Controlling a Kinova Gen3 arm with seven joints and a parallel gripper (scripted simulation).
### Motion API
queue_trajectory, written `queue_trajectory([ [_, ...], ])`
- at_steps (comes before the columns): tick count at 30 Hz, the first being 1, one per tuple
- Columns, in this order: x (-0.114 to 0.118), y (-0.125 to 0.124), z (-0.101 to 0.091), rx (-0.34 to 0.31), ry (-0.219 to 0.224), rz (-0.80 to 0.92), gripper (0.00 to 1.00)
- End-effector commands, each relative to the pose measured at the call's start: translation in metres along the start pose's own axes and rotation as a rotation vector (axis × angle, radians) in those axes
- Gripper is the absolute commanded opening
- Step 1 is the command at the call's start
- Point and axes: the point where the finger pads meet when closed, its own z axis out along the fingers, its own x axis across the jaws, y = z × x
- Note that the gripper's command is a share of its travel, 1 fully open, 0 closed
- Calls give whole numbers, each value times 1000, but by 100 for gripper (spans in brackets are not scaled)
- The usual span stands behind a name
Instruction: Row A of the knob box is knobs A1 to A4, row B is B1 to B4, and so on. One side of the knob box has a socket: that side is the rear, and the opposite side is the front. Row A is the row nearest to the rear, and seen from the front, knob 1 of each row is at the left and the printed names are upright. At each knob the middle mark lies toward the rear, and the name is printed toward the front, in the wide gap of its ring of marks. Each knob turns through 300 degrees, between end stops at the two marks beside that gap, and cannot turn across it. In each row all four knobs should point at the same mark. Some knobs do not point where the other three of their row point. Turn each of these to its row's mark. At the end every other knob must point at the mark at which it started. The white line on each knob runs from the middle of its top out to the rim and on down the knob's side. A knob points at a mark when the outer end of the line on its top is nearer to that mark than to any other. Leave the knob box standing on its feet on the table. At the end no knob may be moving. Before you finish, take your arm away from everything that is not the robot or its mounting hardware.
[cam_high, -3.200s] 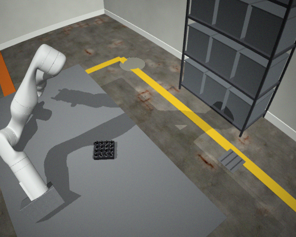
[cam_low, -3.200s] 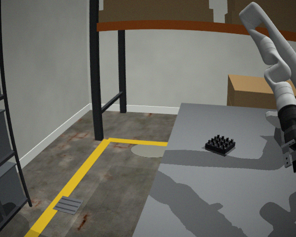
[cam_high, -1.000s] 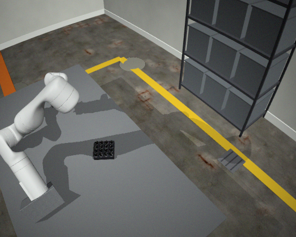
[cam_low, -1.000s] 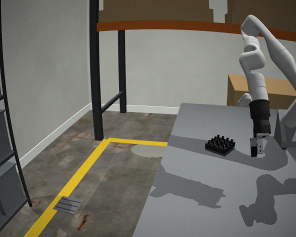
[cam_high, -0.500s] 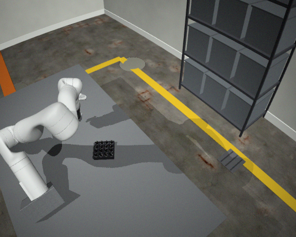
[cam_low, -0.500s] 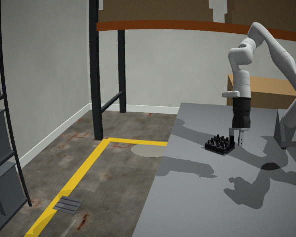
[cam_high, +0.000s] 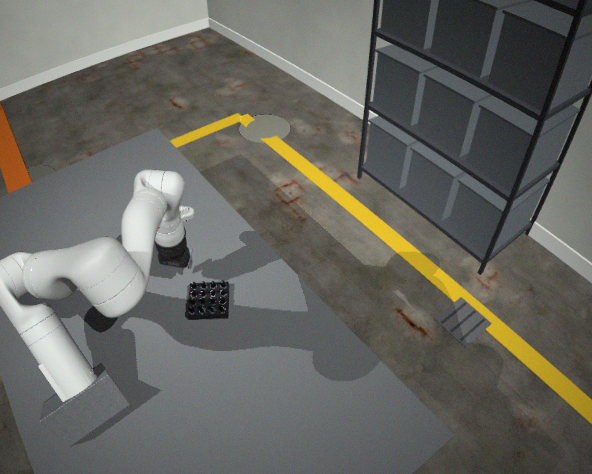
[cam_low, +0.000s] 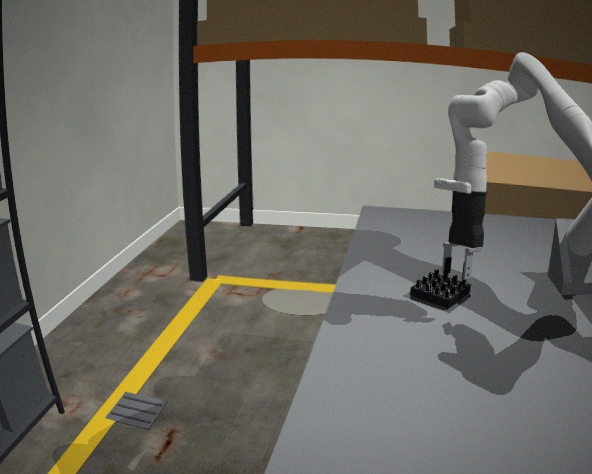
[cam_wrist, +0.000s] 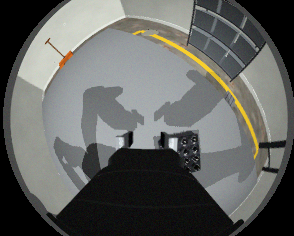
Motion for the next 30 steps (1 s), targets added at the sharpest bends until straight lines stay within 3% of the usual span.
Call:
queue_trajectory([
  [1,5,2,-3,7,4,7,100],
  [30,37,35,-2,-52,54,-63,100],
])
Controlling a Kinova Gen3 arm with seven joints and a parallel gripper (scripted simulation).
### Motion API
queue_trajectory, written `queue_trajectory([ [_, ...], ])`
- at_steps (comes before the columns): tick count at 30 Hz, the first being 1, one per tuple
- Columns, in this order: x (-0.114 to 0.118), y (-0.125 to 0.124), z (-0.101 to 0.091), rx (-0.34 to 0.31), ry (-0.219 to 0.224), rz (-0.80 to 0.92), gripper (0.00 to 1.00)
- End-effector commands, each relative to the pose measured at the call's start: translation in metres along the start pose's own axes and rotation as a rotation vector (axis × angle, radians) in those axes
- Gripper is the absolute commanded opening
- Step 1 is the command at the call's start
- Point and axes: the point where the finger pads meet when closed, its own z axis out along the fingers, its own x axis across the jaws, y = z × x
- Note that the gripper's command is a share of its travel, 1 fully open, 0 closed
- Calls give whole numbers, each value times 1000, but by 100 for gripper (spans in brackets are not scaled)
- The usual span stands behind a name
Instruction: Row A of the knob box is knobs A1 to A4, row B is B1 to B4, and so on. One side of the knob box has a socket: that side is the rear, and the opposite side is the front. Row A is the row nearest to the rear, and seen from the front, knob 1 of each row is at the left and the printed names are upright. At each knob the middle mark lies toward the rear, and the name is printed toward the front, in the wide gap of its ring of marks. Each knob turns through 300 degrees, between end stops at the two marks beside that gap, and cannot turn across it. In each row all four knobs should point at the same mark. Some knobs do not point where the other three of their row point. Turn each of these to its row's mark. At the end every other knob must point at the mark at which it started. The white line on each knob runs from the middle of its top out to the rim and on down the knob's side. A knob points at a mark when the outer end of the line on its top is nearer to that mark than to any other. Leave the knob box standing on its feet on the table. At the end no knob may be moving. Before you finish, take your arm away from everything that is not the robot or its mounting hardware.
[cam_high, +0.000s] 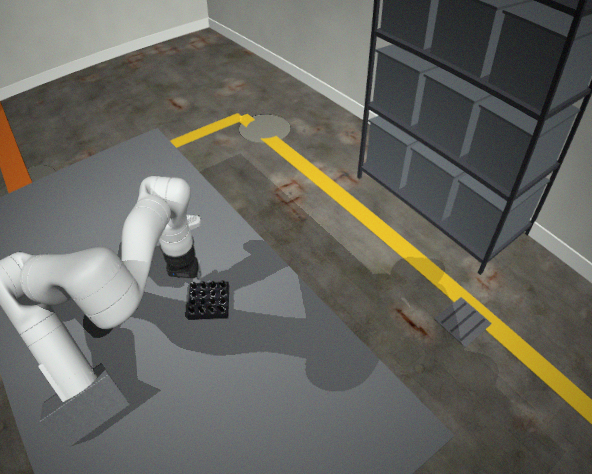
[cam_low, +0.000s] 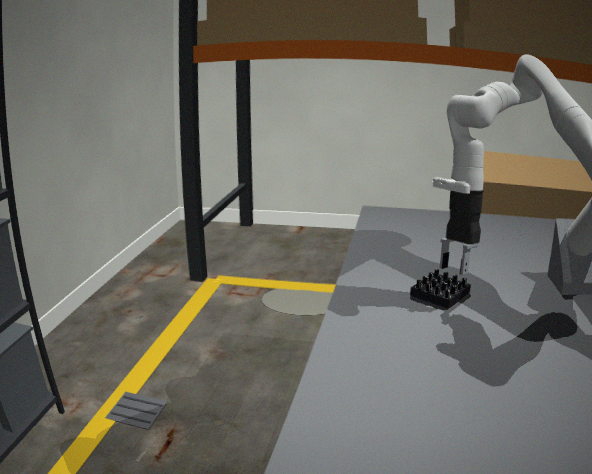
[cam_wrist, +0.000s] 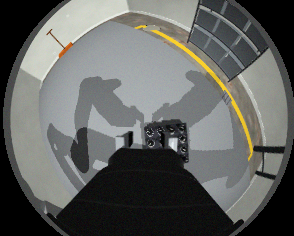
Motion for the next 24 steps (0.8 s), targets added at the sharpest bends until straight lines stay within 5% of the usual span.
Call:
queue_trajectory([
  [1,5,5,-1,-5,7,-4,100],
  [24,21,27,2,-45,32,-44,100],
])
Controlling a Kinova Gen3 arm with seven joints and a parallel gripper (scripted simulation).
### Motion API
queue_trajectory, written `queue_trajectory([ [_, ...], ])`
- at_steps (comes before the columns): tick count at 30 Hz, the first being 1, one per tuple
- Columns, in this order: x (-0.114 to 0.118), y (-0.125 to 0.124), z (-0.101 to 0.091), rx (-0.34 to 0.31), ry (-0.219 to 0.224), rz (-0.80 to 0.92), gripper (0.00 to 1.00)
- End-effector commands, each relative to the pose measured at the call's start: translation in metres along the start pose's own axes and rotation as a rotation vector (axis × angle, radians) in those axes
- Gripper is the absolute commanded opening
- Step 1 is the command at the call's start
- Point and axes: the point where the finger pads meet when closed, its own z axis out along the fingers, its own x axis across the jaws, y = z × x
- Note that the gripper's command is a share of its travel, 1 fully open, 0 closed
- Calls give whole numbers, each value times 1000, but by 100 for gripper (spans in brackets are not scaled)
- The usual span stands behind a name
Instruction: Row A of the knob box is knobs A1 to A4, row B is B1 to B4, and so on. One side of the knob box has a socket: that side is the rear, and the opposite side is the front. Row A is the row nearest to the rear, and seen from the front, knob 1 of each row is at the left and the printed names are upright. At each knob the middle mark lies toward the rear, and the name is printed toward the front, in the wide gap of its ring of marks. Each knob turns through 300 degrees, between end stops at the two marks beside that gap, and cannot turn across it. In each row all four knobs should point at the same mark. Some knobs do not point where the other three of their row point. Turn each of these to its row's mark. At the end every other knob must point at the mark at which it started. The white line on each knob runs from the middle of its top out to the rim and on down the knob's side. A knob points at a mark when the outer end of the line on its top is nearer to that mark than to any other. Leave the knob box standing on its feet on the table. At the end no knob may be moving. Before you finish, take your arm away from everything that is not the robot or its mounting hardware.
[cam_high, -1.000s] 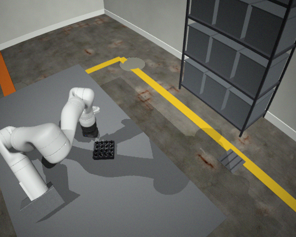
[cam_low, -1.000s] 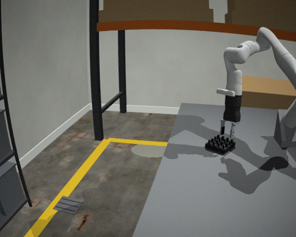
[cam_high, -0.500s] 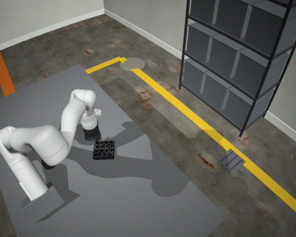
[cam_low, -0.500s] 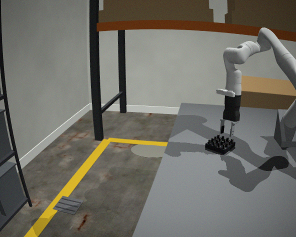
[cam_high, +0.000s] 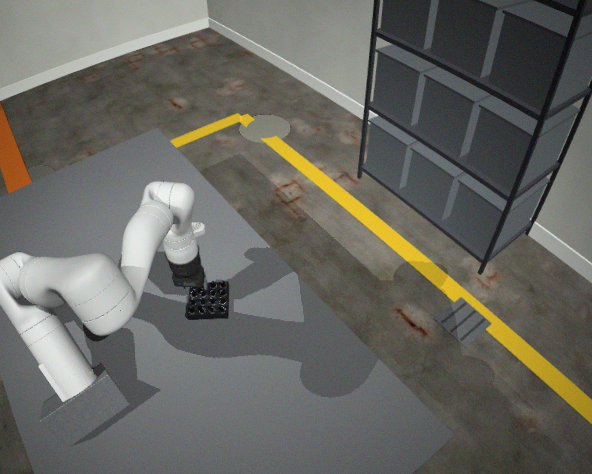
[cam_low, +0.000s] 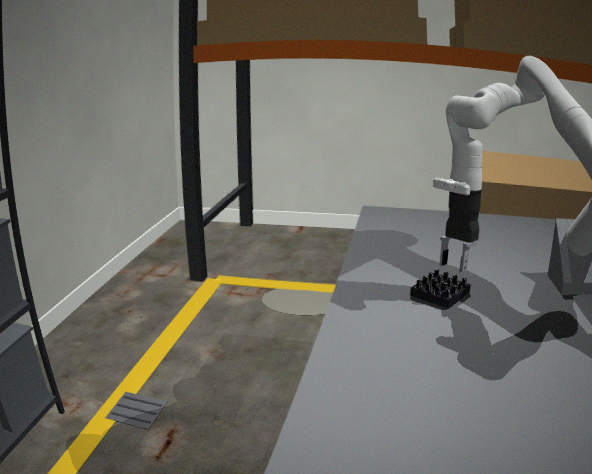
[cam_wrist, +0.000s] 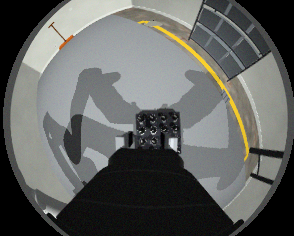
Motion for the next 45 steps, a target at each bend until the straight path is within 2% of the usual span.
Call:
queue_trajectory([
  [1,1,1,-1,2,2,2,100],
  [17,12,18,2,-29,17,-26,100],
  [45,21,35,4,-59,28,-51,100],
])
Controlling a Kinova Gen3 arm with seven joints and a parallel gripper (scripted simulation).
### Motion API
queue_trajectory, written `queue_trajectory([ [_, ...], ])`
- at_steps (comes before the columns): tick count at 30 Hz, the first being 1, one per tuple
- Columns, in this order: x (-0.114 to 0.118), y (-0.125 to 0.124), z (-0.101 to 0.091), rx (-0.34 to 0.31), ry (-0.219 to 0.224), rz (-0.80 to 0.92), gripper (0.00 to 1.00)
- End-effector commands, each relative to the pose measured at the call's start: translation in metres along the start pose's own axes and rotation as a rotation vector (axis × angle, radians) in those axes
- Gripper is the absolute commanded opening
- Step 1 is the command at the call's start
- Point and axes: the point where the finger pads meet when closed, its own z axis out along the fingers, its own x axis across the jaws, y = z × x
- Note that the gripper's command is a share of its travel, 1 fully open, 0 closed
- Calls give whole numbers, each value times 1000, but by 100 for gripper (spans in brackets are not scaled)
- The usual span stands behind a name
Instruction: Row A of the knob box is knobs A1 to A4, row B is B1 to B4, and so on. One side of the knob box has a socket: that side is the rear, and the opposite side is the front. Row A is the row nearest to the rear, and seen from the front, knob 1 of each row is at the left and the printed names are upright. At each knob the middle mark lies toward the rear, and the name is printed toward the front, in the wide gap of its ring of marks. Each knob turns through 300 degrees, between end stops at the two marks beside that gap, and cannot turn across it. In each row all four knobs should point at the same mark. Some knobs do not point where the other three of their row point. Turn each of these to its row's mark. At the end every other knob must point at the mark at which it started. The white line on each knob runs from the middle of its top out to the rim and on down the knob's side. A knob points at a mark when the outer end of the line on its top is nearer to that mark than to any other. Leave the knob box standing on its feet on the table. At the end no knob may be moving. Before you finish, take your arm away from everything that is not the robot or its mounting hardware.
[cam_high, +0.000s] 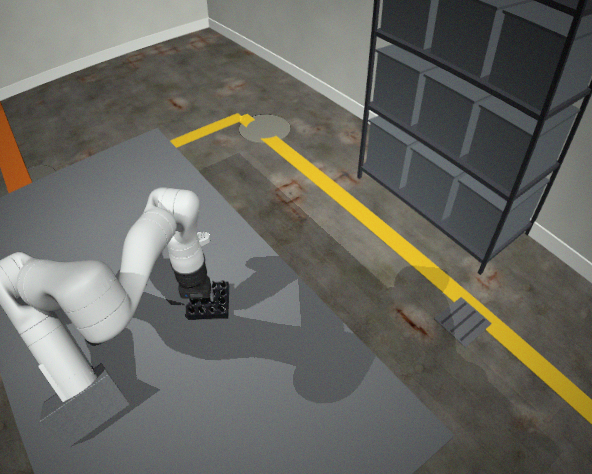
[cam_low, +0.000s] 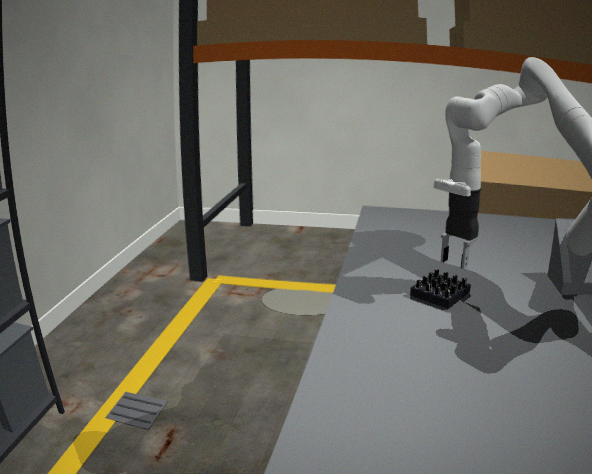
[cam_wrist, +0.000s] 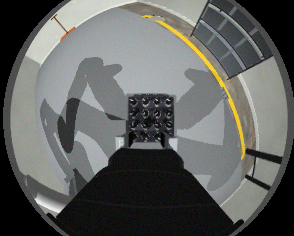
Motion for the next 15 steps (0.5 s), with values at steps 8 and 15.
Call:
queue_trajectory([
  [8,2,3,0,-4,3,-3,100],
  [15,3,5,0,-7,4,-5,100],
])
